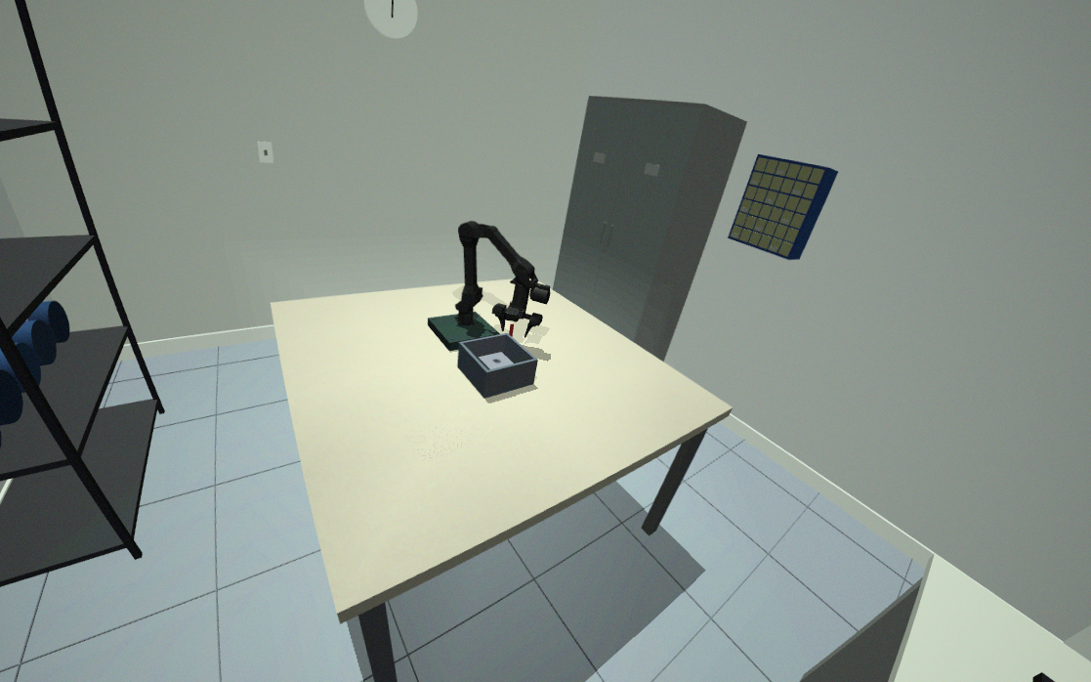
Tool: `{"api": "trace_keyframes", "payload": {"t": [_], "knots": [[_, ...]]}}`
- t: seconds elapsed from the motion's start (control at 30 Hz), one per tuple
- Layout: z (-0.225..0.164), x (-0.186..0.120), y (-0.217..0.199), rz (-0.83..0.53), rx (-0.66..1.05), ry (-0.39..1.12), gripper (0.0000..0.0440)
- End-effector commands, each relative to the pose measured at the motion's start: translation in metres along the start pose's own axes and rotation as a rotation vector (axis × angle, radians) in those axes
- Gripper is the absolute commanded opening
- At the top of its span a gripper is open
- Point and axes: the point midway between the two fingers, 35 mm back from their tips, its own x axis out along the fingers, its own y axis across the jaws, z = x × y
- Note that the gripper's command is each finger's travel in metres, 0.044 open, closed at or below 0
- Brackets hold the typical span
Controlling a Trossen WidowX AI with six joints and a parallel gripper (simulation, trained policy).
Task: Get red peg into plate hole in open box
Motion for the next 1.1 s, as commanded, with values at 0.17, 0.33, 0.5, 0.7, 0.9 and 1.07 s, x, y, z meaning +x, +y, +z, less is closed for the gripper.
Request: {"api": "trace_keyframes", "payload": {"t": [0.17, 0.33, 0.5, 0.7, 0.9, 1.07], "knots": [[-0.002, 0.032, -0.003, -0.024, -0.026, 0.011, 0.031], [-0.002, 0.04, -0.005, -0.053, -0.021, 0.02, 0.0178], [-0.002, 0.043, -0.004, -0.082, -0.016, 0.025, 0.0053], [0.004, 0.034, 0.006, -0.074, -0.028, -0.002, 0.0], [0.015, 0.008, 0.016, -0.042, -0.04, -0.045, 0.0], [0.025, -0.017, 0.023, -0.012, -0.03, -0.078, 0.0]]}}
